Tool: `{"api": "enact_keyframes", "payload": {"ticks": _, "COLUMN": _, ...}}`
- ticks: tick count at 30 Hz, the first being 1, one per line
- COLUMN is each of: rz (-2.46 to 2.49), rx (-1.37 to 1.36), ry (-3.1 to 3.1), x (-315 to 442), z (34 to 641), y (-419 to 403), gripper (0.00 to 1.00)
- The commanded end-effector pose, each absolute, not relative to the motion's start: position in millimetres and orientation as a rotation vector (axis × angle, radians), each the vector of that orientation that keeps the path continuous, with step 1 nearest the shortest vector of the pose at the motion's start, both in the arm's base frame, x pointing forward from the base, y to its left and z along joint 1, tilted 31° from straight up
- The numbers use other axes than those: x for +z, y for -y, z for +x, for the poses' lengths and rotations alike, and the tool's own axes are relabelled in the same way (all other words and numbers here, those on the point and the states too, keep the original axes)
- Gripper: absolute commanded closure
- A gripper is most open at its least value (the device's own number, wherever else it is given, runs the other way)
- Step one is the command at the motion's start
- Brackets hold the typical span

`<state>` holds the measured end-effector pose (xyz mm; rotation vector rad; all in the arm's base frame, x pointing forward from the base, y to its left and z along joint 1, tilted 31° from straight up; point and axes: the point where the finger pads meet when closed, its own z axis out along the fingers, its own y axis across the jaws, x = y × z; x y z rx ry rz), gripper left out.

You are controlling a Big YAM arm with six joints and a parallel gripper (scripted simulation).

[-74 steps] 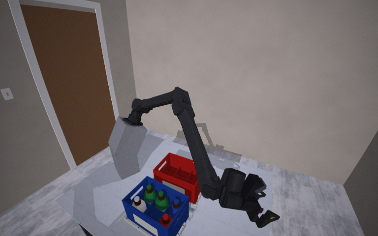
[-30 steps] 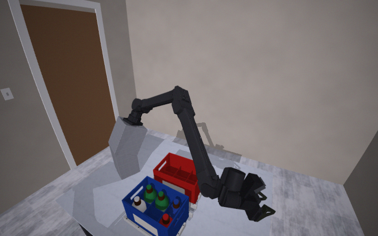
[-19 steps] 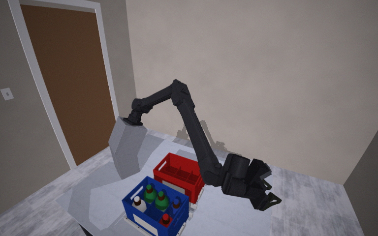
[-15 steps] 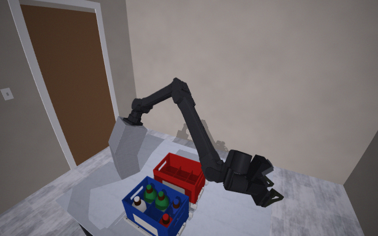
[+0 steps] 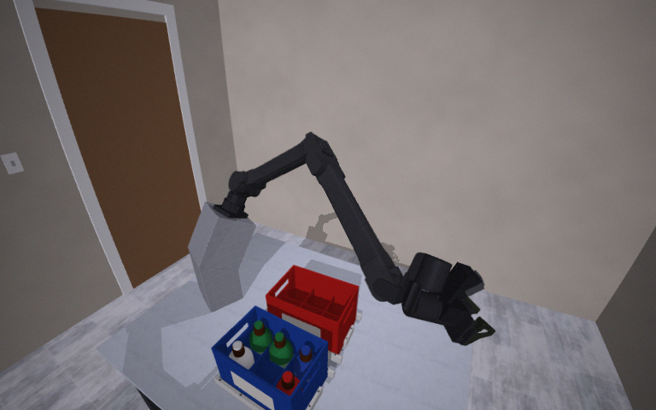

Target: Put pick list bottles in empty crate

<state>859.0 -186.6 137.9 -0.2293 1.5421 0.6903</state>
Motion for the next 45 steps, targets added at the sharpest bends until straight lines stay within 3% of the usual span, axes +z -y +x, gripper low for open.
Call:
{"api": "enact_keyframes", "payload": {"ticks": 1, "rz": -0.268, "rx": 0.678, "ry": -1.527, "x": 173, "z": 863, "y": 161, "gripper": 0.39}}
{"api": "enact_keyframes", "payload": {"ticks": 33, "rz": -0.260, "rx": 0.731, "ry": -1.620, "x": 221, "z": 857, "y": 47, "gripper": 0.39}}
{"api": "enact_keyframes", "payload": {"ticks": 35, "rz": -0.294, "rx": 0.735, "ry": -1.626, "x": 254, "z": 862, "y": 38, "gripper": 0.39}}
{"api": "enact_keyframes", "payload": {"ticks": 36, "rz": -0.264, "rx": 0.752, "ry": -1.672, "x": 226, "z": 854, "y": 33, "gripper": 0.39}}
{"api": "enact_keyframes", "payload": {"ticks": 45, "rz": -0.263, "rx": 0.753, "ry": -1.672, "x": 239, "z": 844, "y": -4, "gripper": 0.39}}
